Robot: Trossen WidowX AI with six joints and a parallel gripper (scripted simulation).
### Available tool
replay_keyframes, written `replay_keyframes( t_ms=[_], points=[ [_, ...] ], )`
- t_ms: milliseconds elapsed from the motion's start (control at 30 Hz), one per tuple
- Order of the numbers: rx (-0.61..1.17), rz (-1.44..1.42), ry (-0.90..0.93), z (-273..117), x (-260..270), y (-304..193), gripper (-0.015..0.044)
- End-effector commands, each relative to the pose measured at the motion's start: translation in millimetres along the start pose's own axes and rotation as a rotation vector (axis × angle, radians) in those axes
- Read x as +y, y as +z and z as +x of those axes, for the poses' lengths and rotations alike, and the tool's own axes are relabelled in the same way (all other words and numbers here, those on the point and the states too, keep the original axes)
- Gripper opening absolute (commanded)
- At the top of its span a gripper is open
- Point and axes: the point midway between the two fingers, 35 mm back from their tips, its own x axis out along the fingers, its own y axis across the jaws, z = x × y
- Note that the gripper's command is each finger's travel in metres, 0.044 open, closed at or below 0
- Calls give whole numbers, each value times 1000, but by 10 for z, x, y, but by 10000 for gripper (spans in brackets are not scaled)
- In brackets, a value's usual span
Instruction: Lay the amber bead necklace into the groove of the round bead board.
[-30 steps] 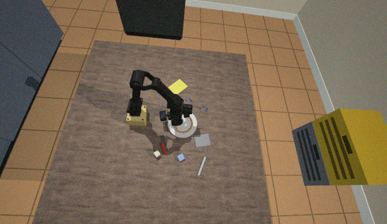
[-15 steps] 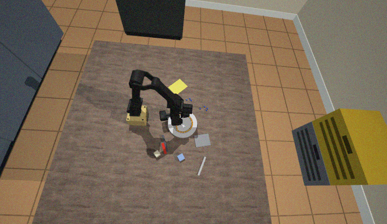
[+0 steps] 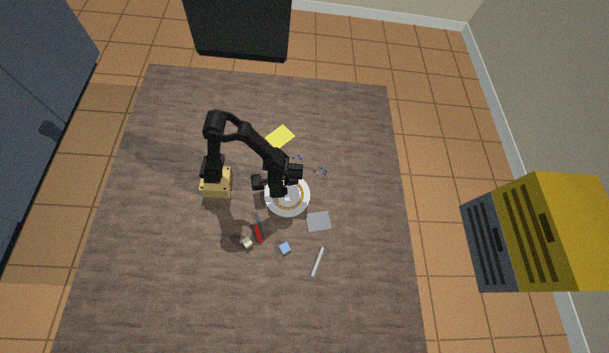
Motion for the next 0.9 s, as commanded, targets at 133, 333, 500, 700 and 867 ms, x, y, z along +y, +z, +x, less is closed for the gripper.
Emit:
replay_keyframes(
  t_ms=[133, 333, 500, 700, 867],
  points=[
    [0, -89, 0, -65, 41, 160, 335],
    [-3, -301, 0, -230, 87, 586, 177],
    [-5, -422, -1, -329, 74, 837, 120],
    [-5, -422, -1, -291, 75, 837, 120],
    [-5, -422, -1, -147, 73, 837, 120]
  ],
)
